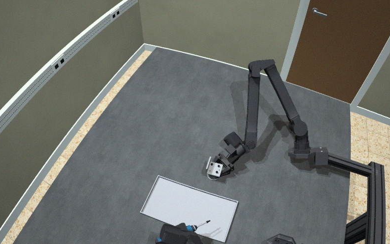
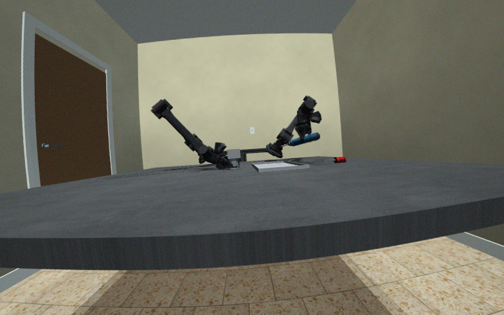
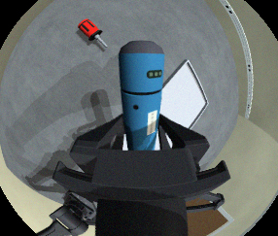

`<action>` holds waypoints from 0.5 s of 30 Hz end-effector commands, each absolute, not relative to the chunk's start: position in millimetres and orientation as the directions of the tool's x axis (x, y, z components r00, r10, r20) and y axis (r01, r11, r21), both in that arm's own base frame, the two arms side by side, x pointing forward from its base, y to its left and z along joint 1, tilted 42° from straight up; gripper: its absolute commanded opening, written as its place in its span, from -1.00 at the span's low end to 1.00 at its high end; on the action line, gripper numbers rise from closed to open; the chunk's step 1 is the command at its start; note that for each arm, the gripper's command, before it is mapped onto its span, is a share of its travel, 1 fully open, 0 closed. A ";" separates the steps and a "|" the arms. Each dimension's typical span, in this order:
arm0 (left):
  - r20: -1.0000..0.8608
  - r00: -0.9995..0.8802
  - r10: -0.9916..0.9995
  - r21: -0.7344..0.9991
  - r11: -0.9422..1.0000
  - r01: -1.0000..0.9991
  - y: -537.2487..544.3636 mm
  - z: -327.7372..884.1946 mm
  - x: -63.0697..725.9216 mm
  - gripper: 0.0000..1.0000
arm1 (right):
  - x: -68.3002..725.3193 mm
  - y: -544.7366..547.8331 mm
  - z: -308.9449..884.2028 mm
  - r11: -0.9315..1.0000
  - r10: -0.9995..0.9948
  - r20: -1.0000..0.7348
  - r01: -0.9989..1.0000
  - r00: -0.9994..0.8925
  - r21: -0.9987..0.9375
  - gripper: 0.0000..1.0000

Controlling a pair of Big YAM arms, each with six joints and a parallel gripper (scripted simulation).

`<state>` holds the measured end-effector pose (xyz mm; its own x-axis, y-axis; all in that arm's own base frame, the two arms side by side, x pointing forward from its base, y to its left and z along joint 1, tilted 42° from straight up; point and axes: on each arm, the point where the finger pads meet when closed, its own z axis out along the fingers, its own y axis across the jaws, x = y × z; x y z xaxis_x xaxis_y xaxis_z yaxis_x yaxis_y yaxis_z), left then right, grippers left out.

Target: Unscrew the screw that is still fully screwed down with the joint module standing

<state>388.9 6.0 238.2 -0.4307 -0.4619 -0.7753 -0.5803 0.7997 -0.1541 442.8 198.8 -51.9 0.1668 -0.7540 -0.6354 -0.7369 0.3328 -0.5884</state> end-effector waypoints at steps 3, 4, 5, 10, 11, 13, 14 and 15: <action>-0.773 -0.330 -0.541 -0.245 0.735 -0.632 21.9 281.7 387.6 -0.17 | 444.6 201.9 -47.4 0.336 -0.749 -0.639 -0.731 0.176 -0.595 0.17; -0.770 -0.325 -0.550 -0.249 0.727 -0.640 24.5 282.7 385.5 -0.17 | 444.6 201.9 -47.4 0.336 -0.749 -0.639 -0.731 0.176 -0.595 0.17; -0.766 -0.319 -0.558 -0.252 0.718 -0.649 27.1 283.7 383.5 -0.17 | 444.6 201.9 -47.4 0.336 -0.749 -0.639 -0.731 0.176 -0.595 0.17; -0.754 -0.306 -0.581 -0.260 0.692 -0.673 33.9 285.2 378.0 -0.17 | 444.6 201.9 -47.4 0.336 -0.749 -0.639 -0.731 0.176 -0.595 0.17; -0.751 -0.329 -0.573 -0.248 0.706 -0.664 26.4 279.9 380.9 -0.17 | 444.6 201.9 -47.4 0.336 -0.749 -0.639 -0.731 0.176 -0.595 0.17; -0.751 -0.329 -0.573 -0.248 0.706 -0.664 26.4 279.9 380.9 -0.17 | 444.6 201.9 -47.4 0.336 -0.749 -0.639 -0.731 0.176 -0.595 0.17; -0.752 -0.296 -0.589 -0.265 0.682 -0.681 36.6 287.6 374.9 -0.17 | 444.6 201.9 -47.4 0.336 -0.749 -0.639 -0.731 0.176 -0.595 0.17; -0.749 -0.288 -0.596 -0.268 0.671 -0.691 40.0 288.7 372.3 -0.17 | 444.6 201.9 -47.4 0.336 -0.749 -0.639 -0.731 0.176 -0.595 0.17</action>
<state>369.0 33.6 251.4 -0.3685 -0.5577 -0.7438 -0.6781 0.7085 -0.1953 442.8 198.8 -51.9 0.1668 -0.7540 -0.6354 -0.7369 0.3328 -0.5884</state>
